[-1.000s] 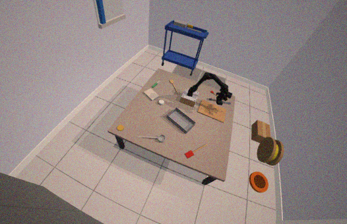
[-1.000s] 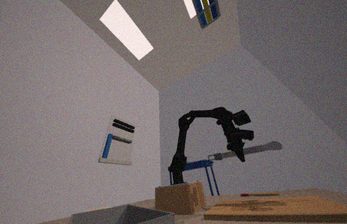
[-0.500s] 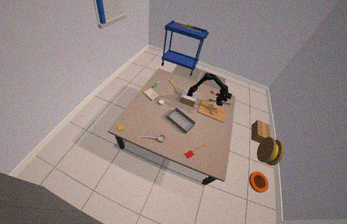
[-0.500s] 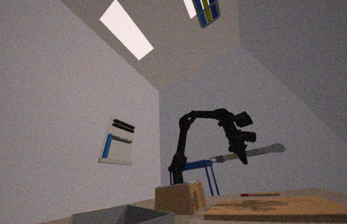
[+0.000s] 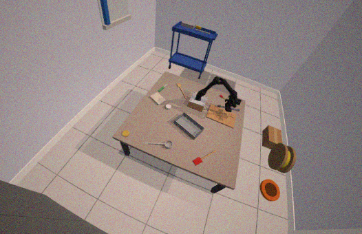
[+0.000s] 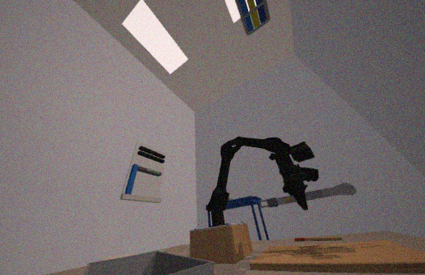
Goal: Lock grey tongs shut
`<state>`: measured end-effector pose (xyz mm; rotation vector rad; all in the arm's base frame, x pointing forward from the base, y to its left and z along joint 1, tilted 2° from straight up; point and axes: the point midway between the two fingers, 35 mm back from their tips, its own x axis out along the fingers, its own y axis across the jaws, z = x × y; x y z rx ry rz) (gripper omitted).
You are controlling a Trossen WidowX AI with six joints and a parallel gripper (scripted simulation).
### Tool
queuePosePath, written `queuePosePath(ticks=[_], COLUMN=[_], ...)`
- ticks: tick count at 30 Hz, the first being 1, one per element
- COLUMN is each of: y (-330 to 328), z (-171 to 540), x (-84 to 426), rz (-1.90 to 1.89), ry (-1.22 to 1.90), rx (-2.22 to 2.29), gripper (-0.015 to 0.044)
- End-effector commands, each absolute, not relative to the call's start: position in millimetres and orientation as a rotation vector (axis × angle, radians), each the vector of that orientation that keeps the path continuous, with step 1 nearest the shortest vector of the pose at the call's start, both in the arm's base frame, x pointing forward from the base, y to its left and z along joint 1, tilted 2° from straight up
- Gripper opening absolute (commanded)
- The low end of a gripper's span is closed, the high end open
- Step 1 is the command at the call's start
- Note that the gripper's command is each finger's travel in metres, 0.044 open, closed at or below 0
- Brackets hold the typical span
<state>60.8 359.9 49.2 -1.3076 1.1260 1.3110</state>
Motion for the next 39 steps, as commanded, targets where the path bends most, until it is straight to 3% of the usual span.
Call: queuePosePath(ticks=[1, 39], y=[359, 355], z=[41, -21], x=[61, 61], rz=[1.302, 1.302], ry=[1.134, 1.135], rx=[-1.31, -1.31], gripper=[-0.015, -0.015])
